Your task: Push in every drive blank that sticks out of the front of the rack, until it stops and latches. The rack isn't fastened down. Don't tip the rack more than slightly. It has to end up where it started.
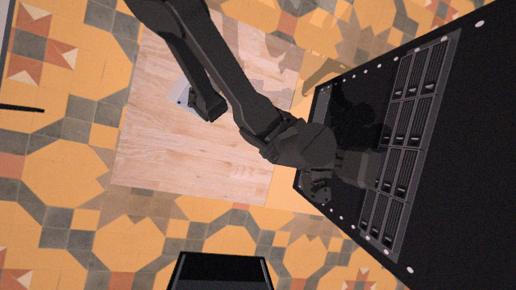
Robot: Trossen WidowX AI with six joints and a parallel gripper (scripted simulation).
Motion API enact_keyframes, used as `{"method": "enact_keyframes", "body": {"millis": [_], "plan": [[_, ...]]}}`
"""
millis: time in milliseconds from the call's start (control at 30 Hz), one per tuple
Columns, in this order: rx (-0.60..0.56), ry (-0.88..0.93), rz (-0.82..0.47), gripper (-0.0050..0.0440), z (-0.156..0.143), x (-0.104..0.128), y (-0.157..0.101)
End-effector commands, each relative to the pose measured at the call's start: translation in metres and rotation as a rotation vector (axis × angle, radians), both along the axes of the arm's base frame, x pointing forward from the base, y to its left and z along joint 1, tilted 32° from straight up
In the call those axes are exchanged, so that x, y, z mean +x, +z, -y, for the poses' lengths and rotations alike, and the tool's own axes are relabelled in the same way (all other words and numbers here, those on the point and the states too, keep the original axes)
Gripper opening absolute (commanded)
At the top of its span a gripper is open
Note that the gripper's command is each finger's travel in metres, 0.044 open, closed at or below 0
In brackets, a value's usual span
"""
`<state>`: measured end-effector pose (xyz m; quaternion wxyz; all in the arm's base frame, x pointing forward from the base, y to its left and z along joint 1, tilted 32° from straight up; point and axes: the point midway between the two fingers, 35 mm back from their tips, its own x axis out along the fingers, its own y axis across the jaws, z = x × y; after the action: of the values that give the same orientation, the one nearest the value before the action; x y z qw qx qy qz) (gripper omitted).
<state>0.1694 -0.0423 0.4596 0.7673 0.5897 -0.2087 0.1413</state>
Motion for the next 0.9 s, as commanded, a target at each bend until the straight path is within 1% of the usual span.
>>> {"method": "enact_keyframes", "body": {"millis": [0, 300, 867], "plan": [[0.015, 0.017, 0.007, -0.0050, -0.0028, -0.0031, 0.0001], [0.038, 0.030, 0.007, -0.0050, -0.0028, -0.0033, 0.0000], [0.040, 0.031, 0.007, -0.0050, -0.0028, -0.0033, -0.0001]]}}
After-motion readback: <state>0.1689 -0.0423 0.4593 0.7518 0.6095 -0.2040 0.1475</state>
